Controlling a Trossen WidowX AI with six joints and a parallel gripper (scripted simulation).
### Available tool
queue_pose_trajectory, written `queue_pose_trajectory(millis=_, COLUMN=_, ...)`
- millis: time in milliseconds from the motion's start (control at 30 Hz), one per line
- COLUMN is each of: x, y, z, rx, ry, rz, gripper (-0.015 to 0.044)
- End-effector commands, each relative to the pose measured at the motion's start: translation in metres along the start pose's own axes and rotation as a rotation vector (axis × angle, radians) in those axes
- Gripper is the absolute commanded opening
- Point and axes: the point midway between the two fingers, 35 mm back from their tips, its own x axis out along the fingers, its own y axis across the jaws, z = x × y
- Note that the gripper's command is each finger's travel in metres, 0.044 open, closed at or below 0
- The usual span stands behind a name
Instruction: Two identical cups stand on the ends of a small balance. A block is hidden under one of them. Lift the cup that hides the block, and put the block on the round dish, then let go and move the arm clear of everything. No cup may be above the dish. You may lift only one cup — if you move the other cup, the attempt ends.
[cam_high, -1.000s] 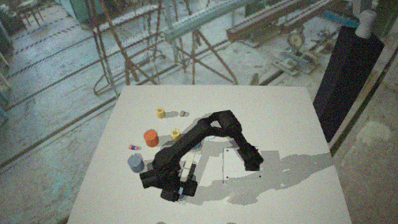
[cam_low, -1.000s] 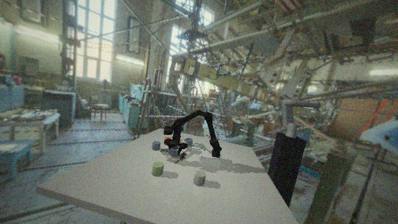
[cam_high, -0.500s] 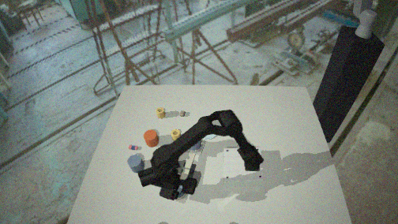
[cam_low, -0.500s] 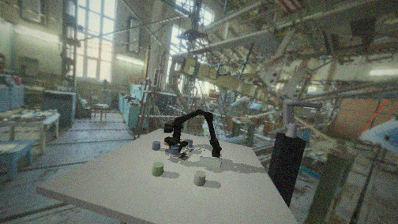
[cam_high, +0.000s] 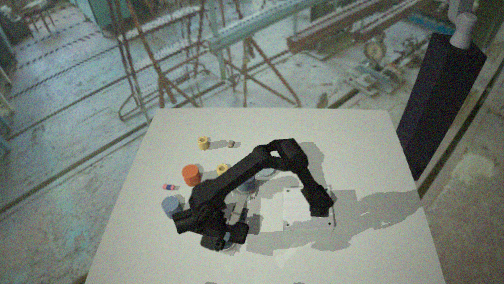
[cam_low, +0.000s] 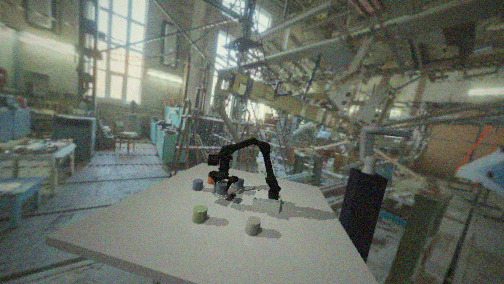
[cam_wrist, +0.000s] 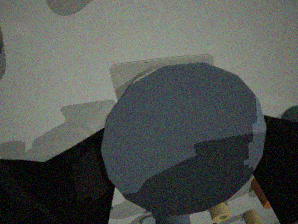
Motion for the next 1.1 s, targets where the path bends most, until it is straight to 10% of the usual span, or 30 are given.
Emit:
queue_pose_trajectory(millis=0, x=-0.012, y=-0.003, z=0.007, rx=-0.001, ry=-0.028, rz=-0.020, gripper=0.0000)
queue_pose_trajectory(millis=1067, x=-0.053, y=0.001, z=0.003, rx=-0.001, ry=-0.028, rz=-0.019, gripper=0.0000)
